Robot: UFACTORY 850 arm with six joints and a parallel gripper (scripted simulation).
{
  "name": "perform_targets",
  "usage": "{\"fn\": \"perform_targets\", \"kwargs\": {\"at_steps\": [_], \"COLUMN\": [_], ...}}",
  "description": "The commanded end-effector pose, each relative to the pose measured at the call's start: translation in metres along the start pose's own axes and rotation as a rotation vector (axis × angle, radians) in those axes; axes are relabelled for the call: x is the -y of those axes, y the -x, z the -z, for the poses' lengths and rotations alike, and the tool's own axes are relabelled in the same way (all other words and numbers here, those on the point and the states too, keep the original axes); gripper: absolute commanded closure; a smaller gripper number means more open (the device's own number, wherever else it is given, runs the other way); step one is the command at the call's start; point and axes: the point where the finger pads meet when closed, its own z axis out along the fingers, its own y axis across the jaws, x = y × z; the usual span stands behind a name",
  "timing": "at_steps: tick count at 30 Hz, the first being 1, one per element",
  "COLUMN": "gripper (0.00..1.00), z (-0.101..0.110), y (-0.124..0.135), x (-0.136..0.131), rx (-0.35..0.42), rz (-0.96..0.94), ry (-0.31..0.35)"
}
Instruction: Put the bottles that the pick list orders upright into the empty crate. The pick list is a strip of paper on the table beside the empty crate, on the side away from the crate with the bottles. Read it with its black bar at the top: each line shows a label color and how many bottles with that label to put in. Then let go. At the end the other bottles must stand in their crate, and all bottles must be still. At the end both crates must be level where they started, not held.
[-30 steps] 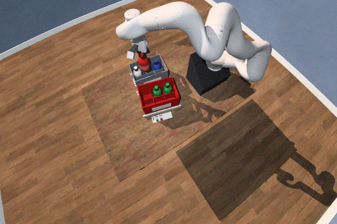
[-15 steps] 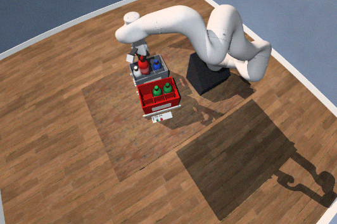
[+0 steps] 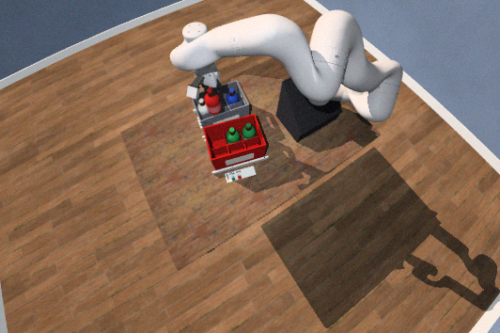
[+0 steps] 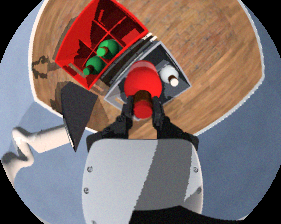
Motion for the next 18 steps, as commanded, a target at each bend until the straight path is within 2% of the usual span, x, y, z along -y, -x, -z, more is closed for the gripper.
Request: {"fn": "perform_targets", "kwargs": {"at_steps": [1,18], "gripper": [1.00,1.00], "z": [0.001,0.001], "y": [-0.009,-0.037], "x": [0.003,0.015], "rx": [-0.001,-0.001], "rz": [0.001,0.001], "ry": [0.002,0.002]}}
